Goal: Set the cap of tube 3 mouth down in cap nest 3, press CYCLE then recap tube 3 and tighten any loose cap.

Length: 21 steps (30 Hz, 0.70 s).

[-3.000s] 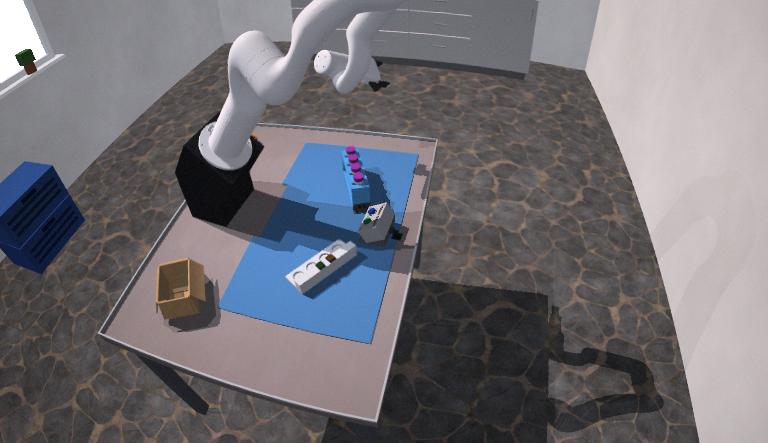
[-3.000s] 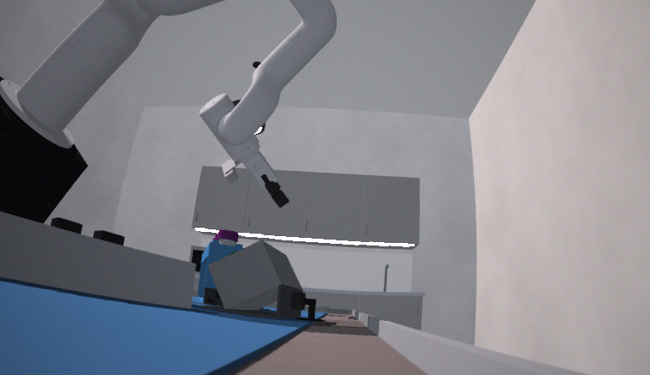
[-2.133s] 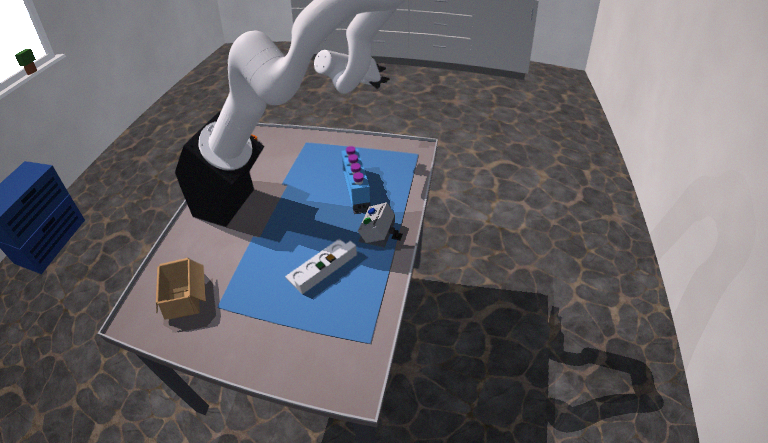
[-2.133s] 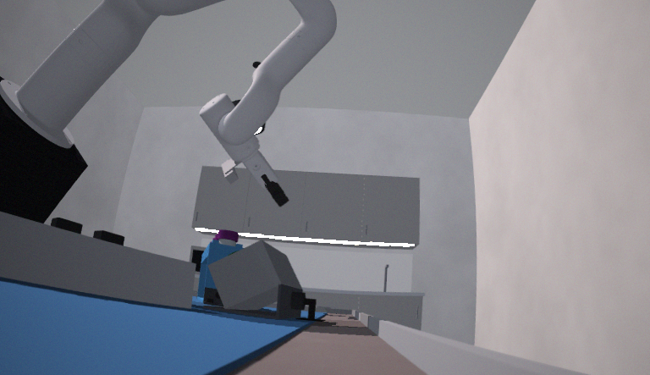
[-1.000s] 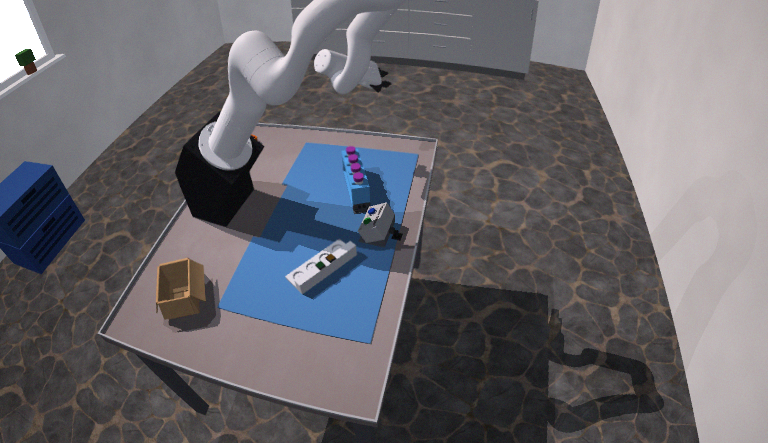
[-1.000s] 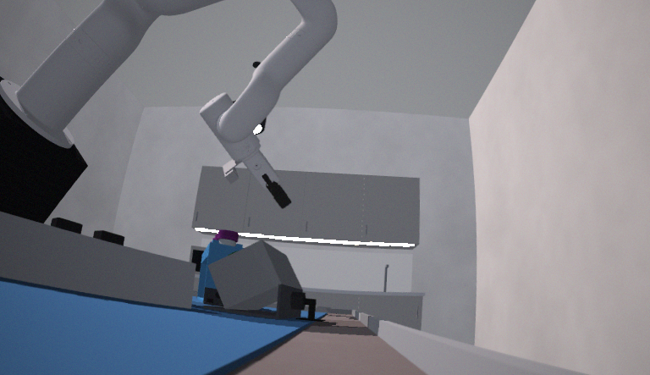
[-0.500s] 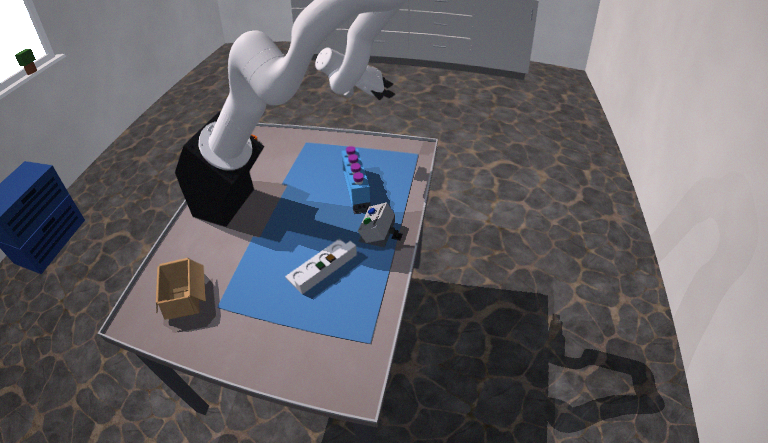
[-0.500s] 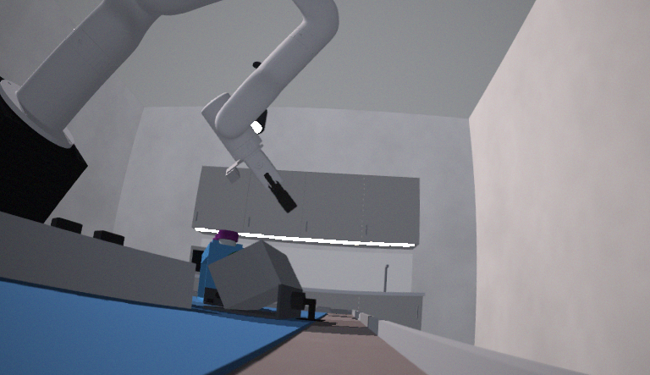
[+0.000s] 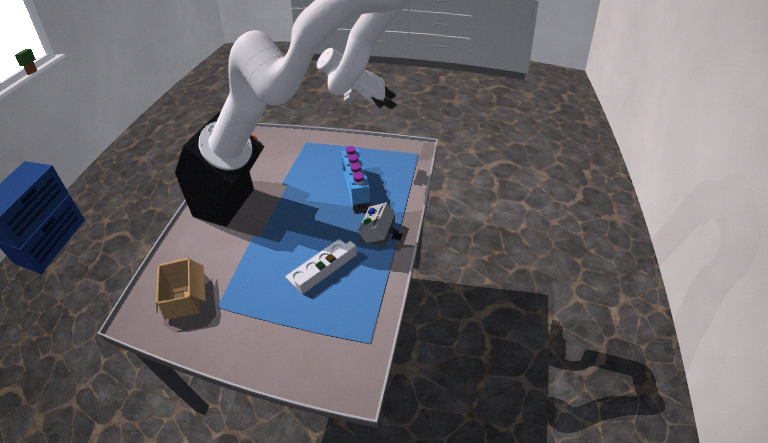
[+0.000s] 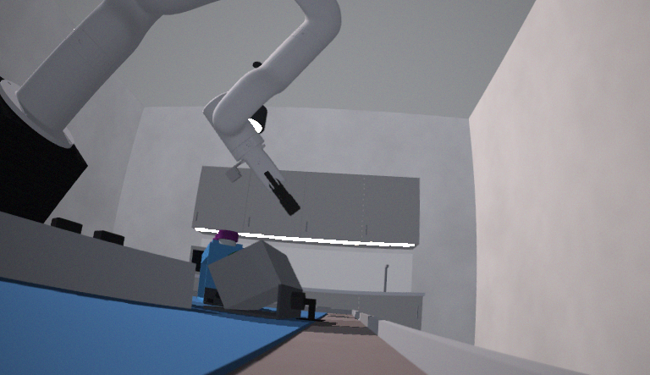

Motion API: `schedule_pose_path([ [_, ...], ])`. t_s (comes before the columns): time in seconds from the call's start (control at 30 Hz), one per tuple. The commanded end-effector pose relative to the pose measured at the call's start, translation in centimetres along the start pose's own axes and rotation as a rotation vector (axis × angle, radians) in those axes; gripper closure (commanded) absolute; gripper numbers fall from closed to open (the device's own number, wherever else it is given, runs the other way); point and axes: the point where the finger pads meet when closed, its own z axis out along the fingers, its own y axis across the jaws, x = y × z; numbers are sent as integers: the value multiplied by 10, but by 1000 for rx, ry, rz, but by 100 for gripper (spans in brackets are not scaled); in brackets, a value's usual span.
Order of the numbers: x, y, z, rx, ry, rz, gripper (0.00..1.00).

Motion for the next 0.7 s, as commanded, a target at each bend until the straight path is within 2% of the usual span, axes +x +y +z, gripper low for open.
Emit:
schedule_pose_path([
  [0.0, -1, -24, 1, 61, 3, -6, 54],
  [0.07, -1, -24, 1, 61, 3, -6, 54],
  [0.17, -1, -39, 1, 160, 12, -14, 54],
  [0.27, -1, -53, 0, 160, 12, -14, 54],
  [0.37, -1, -53, 0, 160, 12, -14, 54],
  [0.47, -1, -68, -2, 258, 25, -21, 54],
  [0.57, 0, -82, -3, 258, 25, -21, 54],
  [0.63, 0, -82, -3, 258, 25, -21, 54],
  [0.67, 0, -87, -4, 291, 30, -22, 54],
])
